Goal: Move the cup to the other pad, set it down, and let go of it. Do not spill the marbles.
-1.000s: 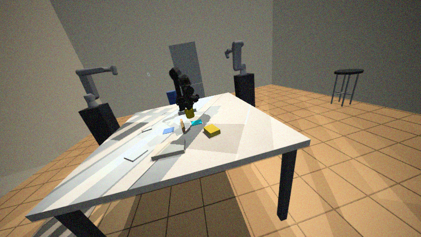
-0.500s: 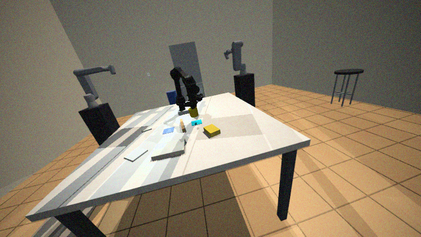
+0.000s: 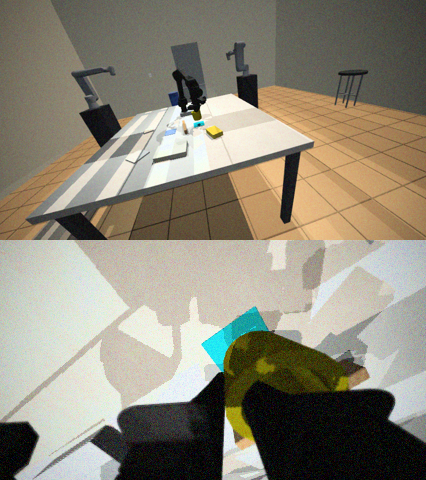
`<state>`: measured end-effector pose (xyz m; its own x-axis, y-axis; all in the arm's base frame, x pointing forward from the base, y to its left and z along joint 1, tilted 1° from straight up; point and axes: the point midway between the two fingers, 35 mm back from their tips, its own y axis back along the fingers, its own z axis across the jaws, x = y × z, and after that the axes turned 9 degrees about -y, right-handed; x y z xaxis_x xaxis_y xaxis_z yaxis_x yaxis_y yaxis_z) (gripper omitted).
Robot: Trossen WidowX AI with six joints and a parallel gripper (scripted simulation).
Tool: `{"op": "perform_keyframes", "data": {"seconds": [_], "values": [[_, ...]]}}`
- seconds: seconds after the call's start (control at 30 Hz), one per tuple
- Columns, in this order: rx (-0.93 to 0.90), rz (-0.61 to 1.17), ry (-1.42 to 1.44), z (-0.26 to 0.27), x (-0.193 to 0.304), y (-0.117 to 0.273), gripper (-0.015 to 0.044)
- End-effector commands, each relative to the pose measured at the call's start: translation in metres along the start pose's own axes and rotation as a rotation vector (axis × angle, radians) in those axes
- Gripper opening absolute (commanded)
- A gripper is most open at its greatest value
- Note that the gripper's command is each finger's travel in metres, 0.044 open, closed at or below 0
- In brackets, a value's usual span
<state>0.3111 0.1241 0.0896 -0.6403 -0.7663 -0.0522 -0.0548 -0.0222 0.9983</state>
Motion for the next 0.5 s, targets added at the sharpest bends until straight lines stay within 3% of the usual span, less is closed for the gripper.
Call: {"op": "perform_keyframes", "data": {"seconds": [0.0, 0.47], "values": [[-0.001, 0.012, -0.004, 0.001, 0.002, -0.009, 0.0], [-0.002, 0.012, -0.004, 0.002, 0.002, -0.03, 0.0]]}}
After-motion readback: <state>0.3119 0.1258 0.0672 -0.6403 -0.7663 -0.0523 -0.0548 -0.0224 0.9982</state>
